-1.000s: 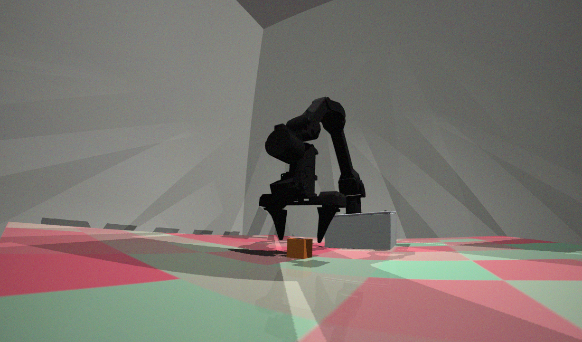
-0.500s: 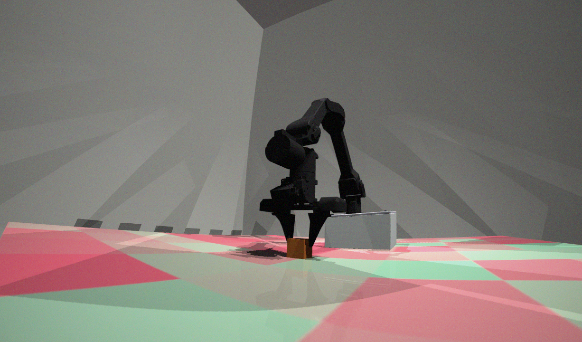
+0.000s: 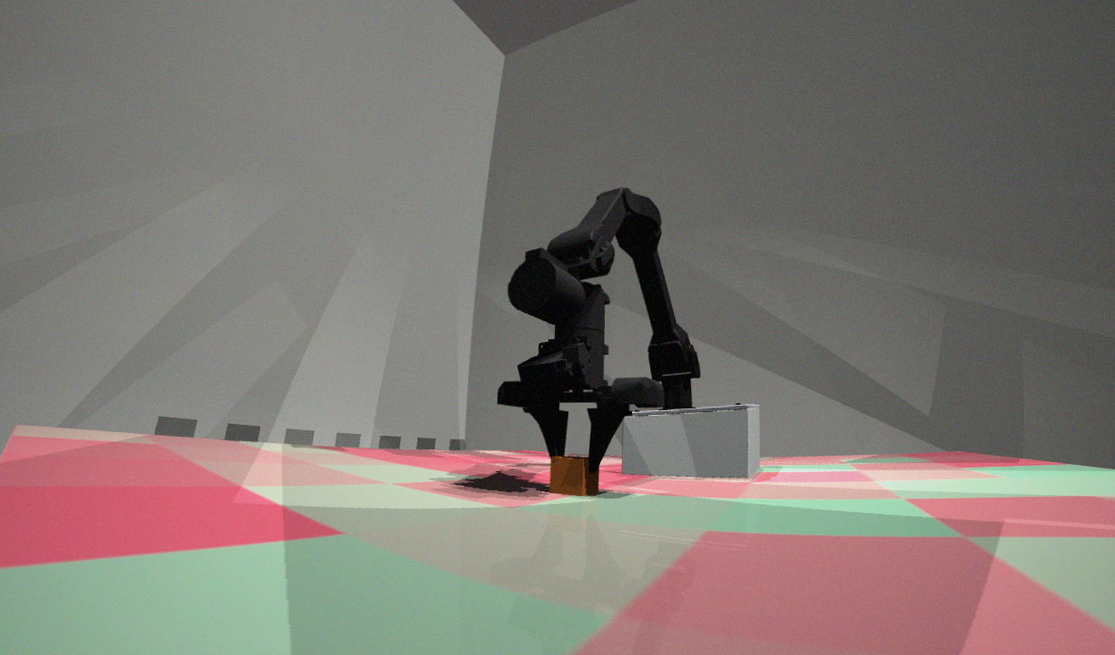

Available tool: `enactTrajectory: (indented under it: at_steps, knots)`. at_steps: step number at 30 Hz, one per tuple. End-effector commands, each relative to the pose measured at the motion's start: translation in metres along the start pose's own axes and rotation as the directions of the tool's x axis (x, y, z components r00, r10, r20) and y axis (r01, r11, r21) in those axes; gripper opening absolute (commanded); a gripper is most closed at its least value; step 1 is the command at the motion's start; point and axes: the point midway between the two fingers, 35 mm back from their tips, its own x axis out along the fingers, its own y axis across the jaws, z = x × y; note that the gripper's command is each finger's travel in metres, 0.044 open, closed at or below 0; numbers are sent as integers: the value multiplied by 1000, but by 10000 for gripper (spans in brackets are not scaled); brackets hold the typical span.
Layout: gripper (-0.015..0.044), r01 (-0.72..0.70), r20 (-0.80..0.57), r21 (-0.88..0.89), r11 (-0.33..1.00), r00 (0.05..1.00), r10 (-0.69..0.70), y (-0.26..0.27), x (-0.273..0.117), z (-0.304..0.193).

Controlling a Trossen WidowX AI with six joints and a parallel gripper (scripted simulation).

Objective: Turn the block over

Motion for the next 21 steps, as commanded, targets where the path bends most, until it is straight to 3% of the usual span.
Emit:
enactTrajectory:
  at_steps: [1,4,13,21]
  knots:
    - [64,-2,-1,-3,1000,1000,2,0,1,0]
    - [0,-2,-1,-3,1000,1000,2,0,-10,0]
    - [0,-2,2,-3,1000,1000,2,0,-29,0]
    - [0,-4,113,-3,1000,994,4,0,-22,3]
